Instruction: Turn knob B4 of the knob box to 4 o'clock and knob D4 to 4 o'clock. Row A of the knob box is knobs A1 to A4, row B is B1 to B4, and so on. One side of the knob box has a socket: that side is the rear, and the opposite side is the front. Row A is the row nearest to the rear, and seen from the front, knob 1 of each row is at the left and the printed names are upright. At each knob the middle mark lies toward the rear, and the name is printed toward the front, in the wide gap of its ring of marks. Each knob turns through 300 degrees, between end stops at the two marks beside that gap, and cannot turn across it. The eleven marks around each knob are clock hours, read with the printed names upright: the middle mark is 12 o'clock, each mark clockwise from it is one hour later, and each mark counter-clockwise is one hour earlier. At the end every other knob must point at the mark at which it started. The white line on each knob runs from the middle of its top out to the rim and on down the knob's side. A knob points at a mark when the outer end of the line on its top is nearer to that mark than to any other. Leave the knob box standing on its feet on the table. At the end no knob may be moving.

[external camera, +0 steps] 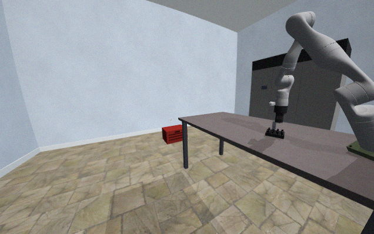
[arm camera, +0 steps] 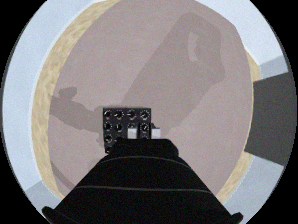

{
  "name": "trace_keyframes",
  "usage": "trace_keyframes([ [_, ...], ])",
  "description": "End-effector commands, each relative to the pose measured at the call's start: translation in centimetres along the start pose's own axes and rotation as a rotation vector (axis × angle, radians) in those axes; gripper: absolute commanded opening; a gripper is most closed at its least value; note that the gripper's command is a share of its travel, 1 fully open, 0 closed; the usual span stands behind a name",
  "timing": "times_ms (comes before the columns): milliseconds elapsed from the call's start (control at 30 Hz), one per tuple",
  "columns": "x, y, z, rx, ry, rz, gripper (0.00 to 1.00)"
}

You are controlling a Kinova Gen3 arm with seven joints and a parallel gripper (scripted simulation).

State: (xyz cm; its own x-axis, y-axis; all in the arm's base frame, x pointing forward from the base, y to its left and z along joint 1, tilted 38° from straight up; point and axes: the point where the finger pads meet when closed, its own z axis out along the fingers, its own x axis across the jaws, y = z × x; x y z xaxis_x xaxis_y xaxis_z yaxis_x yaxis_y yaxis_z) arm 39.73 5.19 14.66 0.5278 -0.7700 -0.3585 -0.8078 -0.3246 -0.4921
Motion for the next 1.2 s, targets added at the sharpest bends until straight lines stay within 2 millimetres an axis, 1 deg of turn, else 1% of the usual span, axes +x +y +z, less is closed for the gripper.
trace_keyframes([
  [0, 0.04, -0.02, -0.03, 0.001, 0.001, 0.0, 0.46],
  [100, 0.04, -0.02, -0.03, 0.001, 0.001, 0.0, 0.46],
  [133, 0.04, -0.02, -0.03, 0.001, 0.001, 0.0, 0.3],
  [1167, 0.04, -0.02, -0.03, 0.001, 0.001, 0.0, 0.3],
])
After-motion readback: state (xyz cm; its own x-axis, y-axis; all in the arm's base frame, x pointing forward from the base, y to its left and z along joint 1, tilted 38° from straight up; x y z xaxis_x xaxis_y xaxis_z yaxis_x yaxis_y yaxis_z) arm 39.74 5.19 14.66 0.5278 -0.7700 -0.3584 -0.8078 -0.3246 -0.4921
